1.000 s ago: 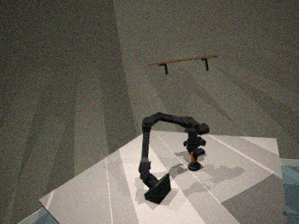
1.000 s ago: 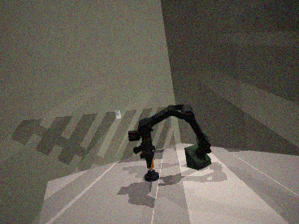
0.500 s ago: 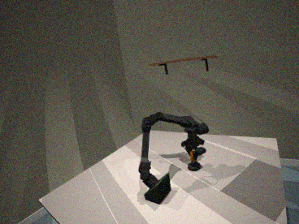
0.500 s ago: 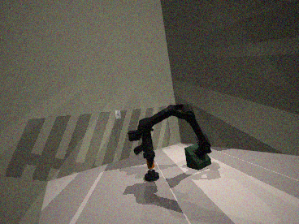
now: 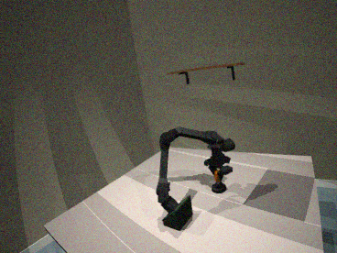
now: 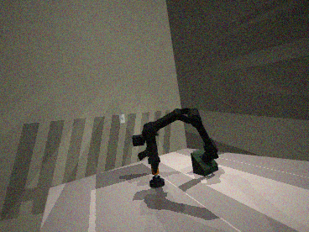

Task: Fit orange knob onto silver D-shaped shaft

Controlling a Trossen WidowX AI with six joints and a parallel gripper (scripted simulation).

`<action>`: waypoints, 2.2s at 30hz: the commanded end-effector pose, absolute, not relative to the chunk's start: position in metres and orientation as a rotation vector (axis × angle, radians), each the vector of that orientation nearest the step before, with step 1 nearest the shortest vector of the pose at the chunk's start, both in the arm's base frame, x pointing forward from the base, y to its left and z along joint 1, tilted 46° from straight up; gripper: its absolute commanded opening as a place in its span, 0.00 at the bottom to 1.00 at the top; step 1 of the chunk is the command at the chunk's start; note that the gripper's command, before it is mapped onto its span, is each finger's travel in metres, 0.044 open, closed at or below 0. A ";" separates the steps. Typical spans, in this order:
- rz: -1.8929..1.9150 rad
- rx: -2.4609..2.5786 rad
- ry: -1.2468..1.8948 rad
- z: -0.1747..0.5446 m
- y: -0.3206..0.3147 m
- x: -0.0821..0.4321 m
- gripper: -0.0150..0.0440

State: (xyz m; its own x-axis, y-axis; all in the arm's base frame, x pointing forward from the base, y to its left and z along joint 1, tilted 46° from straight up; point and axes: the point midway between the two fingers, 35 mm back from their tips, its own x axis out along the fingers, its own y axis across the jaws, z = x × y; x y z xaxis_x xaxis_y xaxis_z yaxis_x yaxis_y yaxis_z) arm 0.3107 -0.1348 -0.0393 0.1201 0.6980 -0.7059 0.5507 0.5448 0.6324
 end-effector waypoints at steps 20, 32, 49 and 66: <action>0.150 1.104 1.540 -0.044 -0.133 0.307 0.25; 0.143 1.111 1.542 -0.044 -0.133 0.307 0.25; 0.143 1.111 1.542 -0.044 -0.133 0.307 0.25; 0.189 1.062 1.527 -0.038 -0.138 0.311 0.25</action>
State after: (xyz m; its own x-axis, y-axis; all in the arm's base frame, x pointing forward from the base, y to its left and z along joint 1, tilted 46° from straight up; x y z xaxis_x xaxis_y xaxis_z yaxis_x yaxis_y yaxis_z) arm 0.3085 -0.1350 -0.0386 0.1202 0.7023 -0.7017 0.5131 0.5611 0.6495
